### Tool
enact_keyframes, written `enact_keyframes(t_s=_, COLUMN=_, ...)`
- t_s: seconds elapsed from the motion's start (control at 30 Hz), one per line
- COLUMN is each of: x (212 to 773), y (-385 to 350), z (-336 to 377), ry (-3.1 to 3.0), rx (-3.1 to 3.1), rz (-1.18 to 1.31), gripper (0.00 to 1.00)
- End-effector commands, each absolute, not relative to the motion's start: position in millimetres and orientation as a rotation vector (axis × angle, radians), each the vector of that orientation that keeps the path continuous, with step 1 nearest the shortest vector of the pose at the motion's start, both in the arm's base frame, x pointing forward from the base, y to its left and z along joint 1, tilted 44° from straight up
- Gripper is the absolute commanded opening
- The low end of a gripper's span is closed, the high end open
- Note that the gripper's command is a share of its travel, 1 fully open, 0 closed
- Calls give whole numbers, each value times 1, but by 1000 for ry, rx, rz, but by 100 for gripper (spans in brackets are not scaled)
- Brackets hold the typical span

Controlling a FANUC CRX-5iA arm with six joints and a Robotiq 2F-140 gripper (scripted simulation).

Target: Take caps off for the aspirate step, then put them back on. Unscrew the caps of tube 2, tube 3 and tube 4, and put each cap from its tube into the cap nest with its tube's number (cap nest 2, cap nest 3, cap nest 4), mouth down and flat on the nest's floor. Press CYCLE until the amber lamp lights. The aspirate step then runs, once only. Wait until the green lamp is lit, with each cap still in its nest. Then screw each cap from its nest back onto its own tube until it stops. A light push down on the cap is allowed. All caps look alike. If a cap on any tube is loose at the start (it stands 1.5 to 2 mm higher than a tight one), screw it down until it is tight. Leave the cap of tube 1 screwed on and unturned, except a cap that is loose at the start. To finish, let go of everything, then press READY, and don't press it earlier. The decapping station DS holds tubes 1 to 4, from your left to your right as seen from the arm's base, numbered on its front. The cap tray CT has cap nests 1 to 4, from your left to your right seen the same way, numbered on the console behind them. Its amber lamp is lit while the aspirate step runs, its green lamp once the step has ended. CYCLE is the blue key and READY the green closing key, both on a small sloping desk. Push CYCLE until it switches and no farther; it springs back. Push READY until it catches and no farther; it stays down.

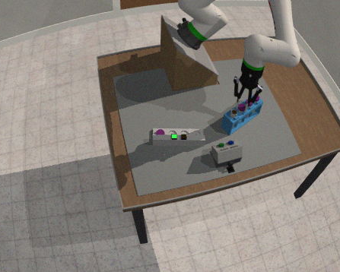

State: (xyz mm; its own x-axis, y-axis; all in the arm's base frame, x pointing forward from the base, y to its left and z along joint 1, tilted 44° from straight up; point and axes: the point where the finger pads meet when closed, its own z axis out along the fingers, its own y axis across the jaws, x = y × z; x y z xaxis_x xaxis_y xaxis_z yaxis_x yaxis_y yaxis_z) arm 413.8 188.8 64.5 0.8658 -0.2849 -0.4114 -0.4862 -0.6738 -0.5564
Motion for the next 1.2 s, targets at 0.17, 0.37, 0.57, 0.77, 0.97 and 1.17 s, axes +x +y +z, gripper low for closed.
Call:
enact_keyframes(t_s=0.17, x=414, y=189, z=64, ry=555, rx=-2347, rz=381, gripper=0)
enact_keyframes(t_s=0.37, x=414, y=189, z=64, ry=911, rx=-2266, rz=517, gripper=0)
enact_keyframes(t_s=0.57, x=414, y=189, z=64, ry=1260, rx=-2139, rz=646, gripper=0)
enact_keyframes(t_s=0.77, x=414, y=189, z=64, ry=1486, rx=-2029, rz=728, gripper=0)
enact_keyframes(t_s=0.97, x=414, y=189, z=64, ry=1757, rx=-1864, rz=824, gripper=0)
enact_keyframes(t_s=1.17, x=414, y=189, z=64, ry=1757, rx=-1864, rz=824, gripper=35)
